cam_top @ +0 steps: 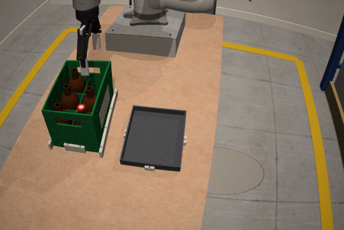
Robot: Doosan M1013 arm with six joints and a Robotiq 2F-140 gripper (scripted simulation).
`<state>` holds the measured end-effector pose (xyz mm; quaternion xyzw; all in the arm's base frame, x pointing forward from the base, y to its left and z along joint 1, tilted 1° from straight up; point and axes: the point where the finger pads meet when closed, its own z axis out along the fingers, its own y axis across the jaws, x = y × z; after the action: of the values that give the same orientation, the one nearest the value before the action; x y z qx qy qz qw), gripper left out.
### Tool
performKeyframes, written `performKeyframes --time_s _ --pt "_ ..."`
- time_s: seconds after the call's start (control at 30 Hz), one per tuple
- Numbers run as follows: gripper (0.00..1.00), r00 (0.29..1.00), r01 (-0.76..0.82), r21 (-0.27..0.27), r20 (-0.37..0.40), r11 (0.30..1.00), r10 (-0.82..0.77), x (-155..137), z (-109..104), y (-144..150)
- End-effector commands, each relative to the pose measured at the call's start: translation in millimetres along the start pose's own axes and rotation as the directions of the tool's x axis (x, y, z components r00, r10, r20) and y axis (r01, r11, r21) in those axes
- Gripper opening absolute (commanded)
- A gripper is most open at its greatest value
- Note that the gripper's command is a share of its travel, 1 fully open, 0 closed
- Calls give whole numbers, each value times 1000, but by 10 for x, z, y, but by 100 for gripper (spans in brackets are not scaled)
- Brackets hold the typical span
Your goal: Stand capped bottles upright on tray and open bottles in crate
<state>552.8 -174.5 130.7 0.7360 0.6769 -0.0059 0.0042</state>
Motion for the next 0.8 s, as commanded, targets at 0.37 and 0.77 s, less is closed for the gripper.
performKeyframes --time_s 0.37,0.77 --pt "100 1000 0 0 0 1000 0 -302 -3 239" --pt "100 1000 0 0 0 1000 0 -564 -6 445"
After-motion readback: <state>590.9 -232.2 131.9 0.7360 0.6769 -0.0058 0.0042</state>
